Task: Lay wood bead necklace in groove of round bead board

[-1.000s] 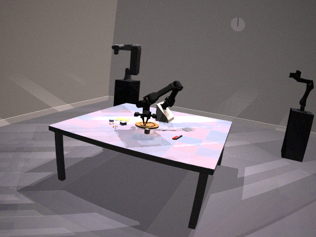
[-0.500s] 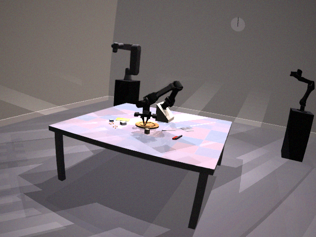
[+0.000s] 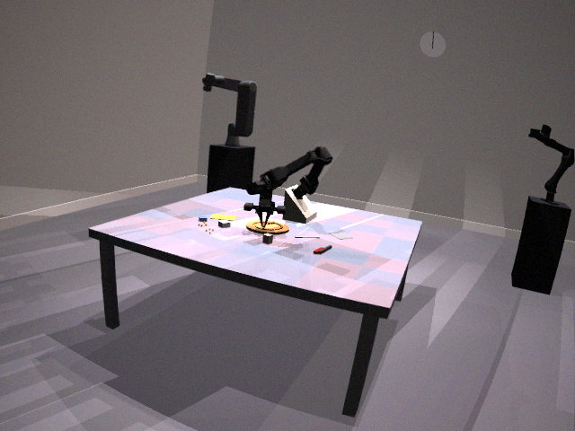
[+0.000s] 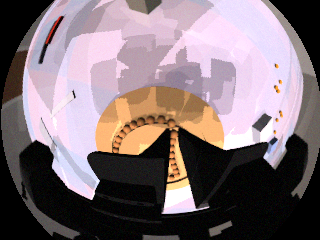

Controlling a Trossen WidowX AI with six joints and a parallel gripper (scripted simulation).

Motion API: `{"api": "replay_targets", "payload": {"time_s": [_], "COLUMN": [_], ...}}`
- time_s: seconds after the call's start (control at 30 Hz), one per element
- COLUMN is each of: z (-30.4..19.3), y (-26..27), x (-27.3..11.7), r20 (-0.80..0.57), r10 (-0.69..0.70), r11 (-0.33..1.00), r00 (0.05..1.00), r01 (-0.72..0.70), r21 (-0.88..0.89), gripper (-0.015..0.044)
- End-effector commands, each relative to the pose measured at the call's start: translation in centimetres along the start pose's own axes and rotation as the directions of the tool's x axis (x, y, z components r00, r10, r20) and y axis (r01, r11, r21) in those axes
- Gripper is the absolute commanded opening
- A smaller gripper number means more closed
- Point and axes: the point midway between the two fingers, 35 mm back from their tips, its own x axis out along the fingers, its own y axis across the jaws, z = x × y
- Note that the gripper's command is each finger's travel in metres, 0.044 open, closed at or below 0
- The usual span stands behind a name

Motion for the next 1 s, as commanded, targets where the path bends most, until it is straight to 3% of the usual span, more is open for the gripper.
{"api": "replay_targets", "payload": {"time_s": [0.0, 0.53, 0.97], "z": [0.57, 0.68, 0.79], "y": [-0.76, -0.89, -0.92], "x": [-0.03, 0.79, 0.42], "r20": [0.002, 0.003, 0.006], "r10": [-0.001, -0.001, -0.006], "r11": [1.0, 1.0, 1.0], "r00": [1.0, 1.0, 1.0], "r01": [0.001, 0.001, 0.006], "r21": [-0.004, -0.004, -0.009], "gripper": [0.0, 0.0, 0.0341]}}
